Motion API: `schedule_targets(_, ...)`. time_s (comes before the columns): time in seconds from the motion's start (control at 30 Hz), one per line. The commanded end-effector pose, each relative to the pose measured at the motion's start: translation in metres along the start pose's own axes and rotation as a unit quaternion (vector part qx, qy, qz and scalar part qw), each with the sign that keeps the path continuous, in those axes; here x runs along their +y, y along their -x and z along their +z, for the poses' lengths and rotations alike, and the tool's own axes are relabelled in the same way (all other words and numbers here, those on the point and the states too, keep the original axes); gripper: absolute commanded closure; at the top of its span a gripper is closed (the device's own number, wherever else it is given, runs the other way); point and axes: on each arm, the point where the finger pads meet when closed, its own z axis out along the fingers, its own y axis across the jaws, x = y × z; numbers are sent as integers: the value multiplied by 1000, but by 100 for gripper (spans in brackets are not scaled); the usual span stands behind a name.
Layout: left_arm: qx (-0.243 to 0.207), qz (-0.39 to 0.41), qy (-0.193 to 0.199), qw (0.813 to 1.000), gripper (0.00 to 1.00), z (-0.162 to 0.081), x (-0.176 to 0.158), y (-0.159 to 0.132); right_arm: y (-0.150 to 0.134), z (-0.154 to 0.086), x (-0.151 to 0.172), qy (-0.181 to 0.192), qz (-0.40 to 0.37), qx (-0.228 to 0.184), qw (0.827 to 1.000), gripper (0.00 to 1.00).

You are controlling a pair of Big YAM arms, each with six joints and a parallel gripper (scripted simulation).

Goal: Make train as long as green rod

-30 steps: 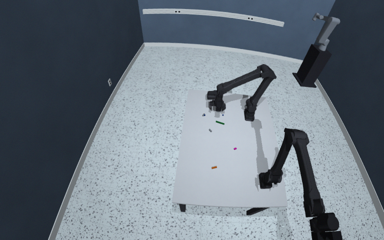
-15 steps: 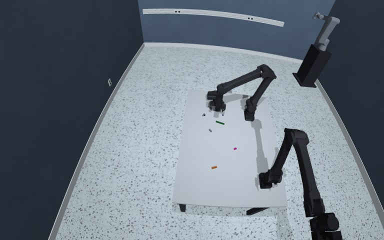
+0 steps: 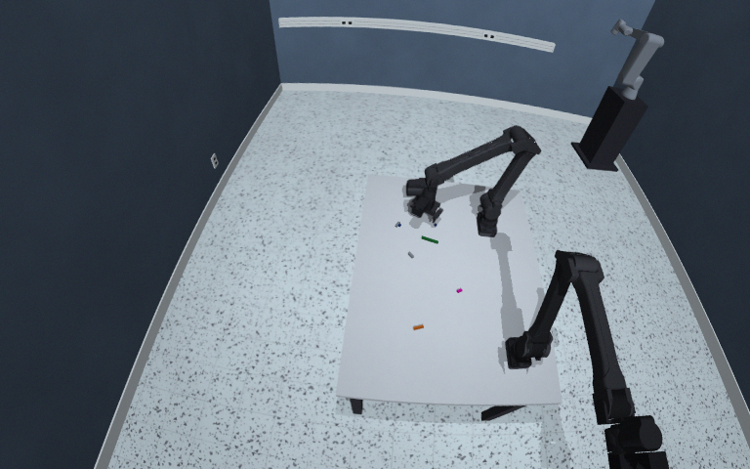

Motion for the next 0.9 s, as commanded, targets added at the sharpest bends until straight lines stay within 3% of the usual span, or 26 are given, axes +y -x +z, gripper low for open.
schedule_targets(0.0,-17,-6,5,1000,0,-4,5,14,10,-12,-3,-19,82,-13,996,0)
schedule_targets(0.37,-17,-6,5,1000,0,-4,5,14,12,-12,3,-16,244,-15,970,0)
schedule_targets(0.43,-17,-6,5,1000,0,-4,5,14,12,-12,3,-16,244,-15,970,0)
schedule_targets(0.87,-17,-6,5,1000,0,-4,5,14,10,-8,15,-9,449,-11,894,0)
